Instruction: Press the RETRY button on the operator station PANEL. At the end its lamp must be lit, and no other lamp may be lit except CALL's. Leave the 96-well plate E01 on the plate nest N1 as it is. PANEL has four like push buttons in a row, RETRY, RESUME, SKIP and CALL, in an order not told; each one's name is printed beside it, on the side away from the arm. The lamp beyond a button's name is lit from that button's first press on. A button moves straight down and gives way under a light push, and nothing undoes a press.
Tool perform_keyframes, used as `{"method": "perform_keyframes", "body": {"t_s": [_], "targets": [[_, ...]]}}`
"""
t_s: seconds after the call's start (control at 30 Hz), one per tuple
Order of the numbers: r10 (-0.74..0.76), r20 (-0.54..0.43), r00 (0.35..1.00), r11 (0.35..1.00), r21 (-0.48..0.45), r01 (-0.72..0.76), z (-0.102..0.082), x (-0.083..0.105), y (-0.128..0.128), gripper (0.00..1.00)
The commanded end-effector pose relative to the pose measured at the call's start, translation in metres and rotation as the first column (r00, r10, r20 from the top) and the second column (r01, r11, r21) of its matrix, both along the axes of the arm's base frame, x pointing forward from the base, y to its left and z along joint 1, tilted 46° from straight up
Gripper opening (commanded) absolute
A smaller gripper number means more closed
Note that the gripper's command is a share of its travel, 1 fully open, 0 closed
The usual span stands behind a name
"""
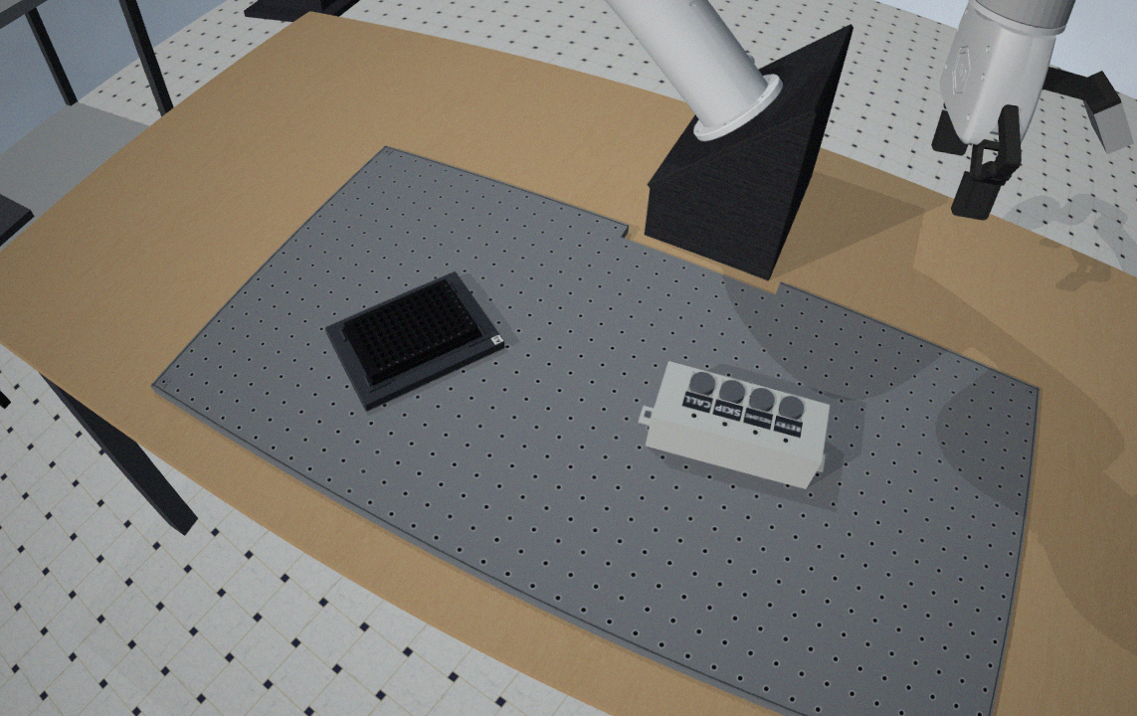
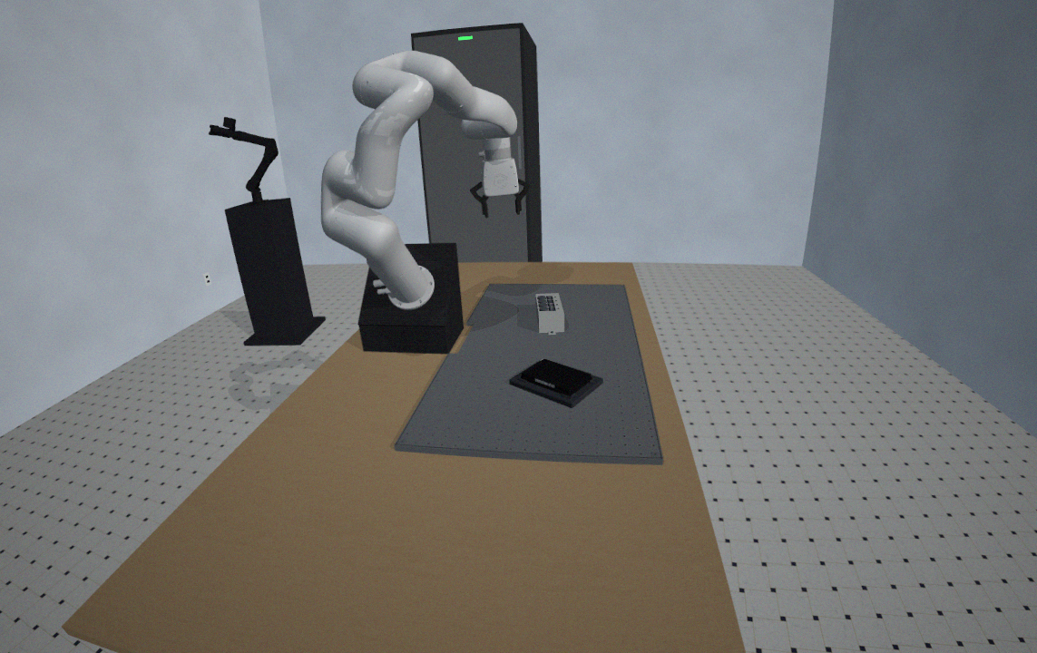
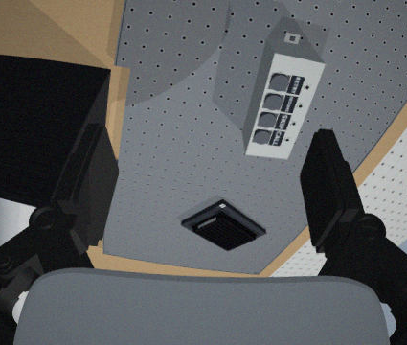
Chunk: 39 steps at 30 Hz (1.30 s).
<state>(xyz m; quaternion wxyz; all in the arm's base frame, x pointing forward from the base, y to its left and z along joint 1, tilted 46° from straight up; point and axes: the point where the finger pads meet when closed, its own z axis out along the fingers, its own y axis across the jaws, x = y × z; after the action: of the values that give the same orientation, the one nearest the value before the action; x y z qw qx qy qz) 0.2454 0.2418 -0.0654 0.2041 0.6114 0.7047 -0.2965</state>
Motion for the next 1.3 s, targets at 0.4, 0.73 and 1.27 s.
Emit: {"method": "perform_keyframes", "body": {"t_s": [0.4,0.73,1.27], "targets": [[0.001,0.002,1.0,1.0,0.004,-0.001,0.001,0.001,0.002,1.0],[-0.133,0.13,0.983,0.991,-0.006,0.135,-0.002,0.019,-0.017,0.0],[-0.356,0.355,0.864,0.926,0.014,0.376,-0.008,0.047,-0.057,0.0]]}}
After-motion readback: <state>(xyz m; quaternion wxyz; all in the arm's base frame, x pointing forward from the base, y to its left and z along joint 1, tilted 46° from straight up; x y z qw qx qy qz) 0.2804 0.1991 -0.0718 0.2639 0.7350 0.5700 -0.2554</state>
